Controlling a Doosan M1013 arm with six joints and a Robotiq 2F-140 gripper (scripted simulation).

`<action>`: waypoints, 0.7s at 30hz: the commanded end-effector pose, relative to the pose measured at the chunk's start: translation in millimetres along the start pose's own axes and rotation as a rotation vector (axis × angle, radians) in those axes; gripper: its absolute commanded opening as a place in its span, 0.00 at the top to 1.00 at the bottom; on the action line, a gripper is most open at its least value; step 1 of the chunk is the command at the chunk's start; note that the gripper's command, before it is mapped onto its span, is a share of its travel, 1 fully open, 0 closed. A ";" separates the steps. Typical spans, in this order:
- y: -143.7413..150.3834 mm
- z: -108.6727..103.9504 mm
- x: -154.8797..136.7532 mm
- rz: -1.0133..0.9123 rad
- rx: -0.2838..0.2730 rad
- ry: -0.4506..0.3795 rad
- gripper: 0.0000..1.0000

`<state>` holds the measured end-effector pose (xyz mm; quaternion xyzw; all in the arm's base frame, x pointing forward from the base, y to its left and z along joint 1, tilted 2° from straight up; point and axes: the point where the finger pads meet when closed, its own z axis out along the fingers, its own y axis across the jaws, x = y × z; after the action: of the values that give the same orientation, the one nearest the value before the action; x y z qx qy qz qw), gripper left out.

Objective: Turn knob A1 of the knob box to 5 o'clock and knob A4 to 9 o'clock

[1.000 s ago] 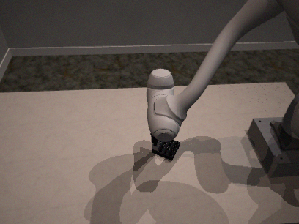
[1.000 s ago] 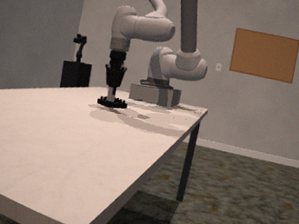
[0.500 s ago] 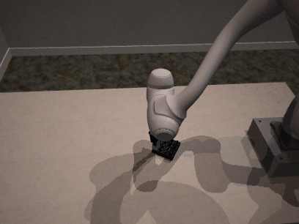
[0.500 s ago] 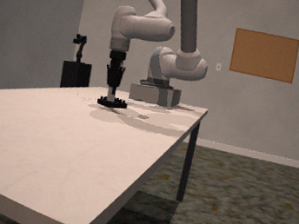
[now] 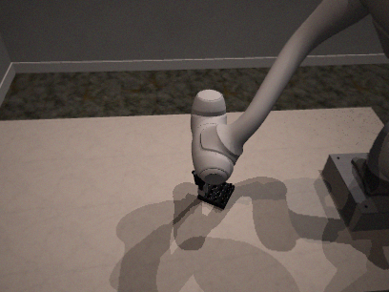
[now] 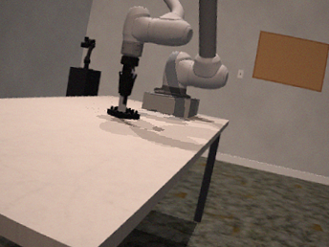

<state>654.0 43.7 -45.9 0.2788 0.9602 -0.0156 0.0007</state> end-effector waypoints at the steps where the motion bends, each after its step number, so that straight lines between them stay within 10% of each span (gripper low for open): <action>1: 0.0 -0.1 0.0 0.000 0.000 0.000 0.95; 21: 0.0 -0.1 0.0 0.000 0.000 0.000 0.88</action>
<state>654.0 43.7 -45.9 0.2788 0.9602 -0.0156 0.0006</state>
